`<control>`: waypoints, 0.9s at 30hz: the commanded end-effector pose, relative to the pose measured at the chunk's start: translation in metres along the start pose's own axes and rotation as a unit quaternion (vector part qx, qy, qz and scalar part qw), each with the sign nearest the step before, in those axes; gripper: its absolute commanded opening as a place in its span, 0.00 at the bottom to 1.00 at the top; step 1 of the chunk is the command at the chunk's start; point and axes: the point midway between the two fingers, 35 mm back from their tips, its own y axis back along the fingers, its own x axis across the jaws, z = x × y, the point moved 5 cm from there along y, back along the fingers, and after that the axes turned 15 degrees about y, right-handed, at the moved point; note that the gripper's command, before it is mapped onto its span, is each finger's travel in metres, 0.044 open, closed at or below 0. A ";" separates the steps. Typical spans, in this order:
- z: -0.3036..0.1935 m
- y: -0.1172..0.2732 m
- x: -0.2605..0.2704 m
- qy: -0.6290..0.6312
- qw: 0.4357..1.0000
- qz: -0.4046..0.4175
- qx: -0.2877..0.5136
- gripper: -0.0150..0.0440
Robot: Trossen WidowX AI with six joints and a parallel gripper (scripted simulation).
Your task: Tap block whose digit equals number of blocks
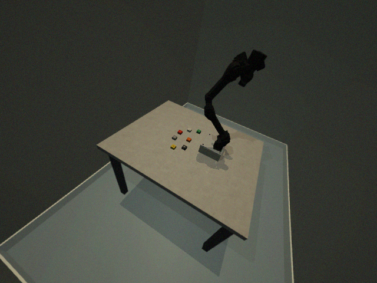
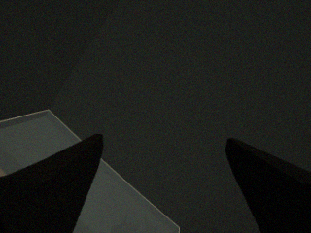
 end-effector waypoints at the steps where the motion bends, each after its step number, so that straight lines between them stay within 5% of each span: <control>1: -0.002 0.000 -0.001 -0.003 1.000 0.002 -0.001 0.93; 14: -0.106 -0.078 0.002 -0.168 0.966 0.196 0.009 0.93; 27: -0.133 -0.186 0.146 -0.151 0.867 0.463 0.107 0.93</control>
